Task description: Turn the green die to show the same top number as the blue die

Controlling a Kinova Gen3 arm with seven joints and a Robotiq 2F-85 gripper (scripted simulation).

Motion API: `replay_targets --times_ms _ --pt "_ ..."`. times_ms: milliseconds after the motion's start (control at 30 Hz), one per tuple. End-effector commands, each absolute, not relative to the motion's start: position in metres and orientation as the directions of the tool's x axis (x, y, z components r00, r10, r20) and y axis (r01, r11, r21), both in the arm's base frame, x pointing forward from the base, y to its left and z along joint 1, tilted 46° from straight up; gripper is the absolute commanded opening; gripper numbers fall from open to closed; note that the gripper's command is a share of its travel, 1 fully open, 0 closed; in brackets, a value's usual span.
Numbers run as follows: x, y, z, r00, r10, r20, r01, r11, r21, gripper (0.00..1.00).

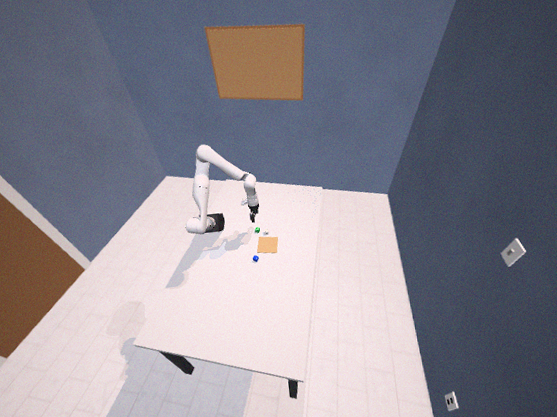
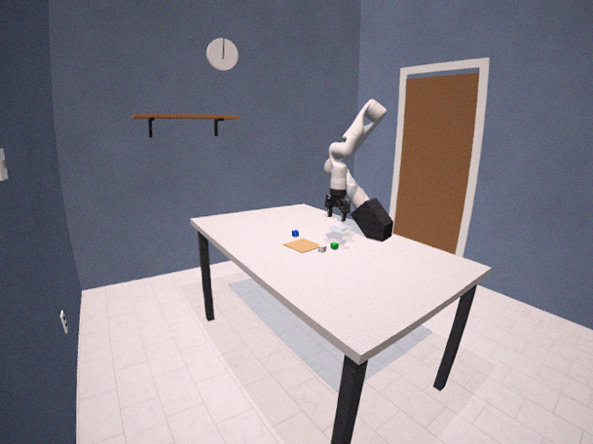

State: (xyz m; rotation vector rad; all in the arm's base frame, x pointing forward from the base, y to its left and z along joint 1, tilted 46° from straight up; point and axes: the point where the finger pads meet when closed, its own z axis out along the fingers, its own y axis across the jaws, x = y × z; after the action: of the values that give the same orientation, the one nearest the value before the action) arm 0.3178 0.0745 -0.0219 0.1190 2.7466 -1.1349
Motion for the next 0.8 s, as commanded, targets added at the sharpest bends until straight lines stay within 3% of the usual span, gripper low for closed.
replay_targets --times_ms 0,767 --pt "0.3176 0.076 -0.0222 -0.981 0.011 -0.192 0.143 0.711 -0.688 1.0" --pt "0.3171 0.0745 -0.0225 -0.972 0.052 -0.228 0.197 0.707 -0.679 1.0"
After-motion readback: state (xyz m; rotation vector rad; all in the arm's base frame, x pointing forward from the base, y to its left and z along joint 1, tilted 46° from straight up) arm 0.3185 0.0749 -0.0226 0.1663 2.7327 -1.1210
